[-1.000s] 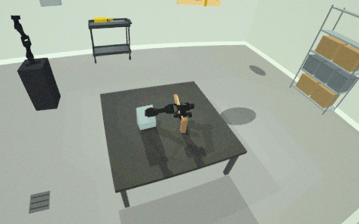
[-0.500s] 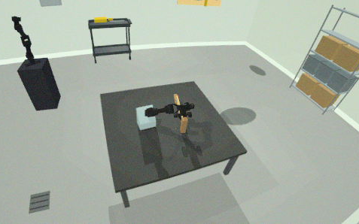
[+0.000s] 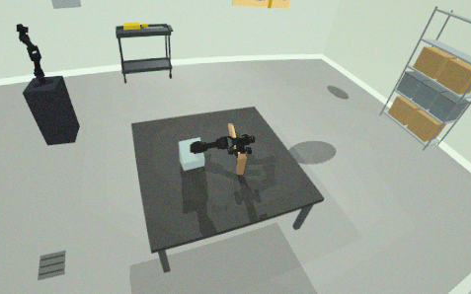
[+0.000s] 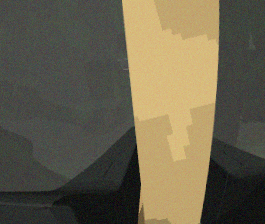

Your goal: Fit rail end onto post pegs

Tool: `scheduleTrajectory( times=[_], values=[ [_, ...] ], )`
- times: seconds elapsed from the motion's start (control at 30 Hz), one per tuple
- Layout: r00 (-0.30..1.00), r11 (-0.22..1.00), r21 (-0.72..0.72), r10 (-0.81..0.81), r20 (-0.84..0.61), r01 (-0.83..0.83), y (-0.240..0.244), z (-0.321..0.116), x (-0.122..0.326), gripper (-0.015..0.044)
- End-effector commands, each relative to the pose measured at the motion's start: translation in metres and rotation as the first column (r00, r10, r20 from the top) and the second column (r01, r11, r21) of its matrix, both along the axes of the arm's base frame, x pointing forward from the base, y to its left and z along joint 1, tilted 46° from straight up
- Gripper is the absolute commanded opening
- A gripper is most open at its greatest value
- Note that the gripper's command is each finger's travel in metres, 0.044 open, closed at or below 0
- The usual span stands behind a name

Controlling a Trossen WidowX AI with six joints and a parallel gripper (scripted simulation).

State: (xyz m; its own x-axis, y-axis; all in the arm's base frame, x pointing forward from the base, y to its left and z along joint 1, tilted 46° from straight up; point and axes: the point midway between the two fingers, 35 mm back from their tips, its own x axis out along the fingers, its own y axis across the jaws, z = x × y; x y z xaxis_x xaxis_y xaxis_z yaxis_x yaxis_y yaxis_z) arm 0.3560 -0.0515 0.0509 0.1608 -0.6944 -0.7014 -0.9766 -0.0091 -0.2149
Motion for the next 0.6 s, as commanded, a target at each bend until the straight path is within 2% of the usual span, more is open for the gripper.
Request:
scheduleTrajectory(
  times=[0.0,0.57],
  values=[
    [1.0,1.0,-0.008,0.009,0.006,-0.009,0.0042,0.0017,0.0018,0.0],
    [1.0,1.0,-0.008,0.009,0.006,-0.009,0.0028,-0.0007,0.0026,0.0]
  ],
)
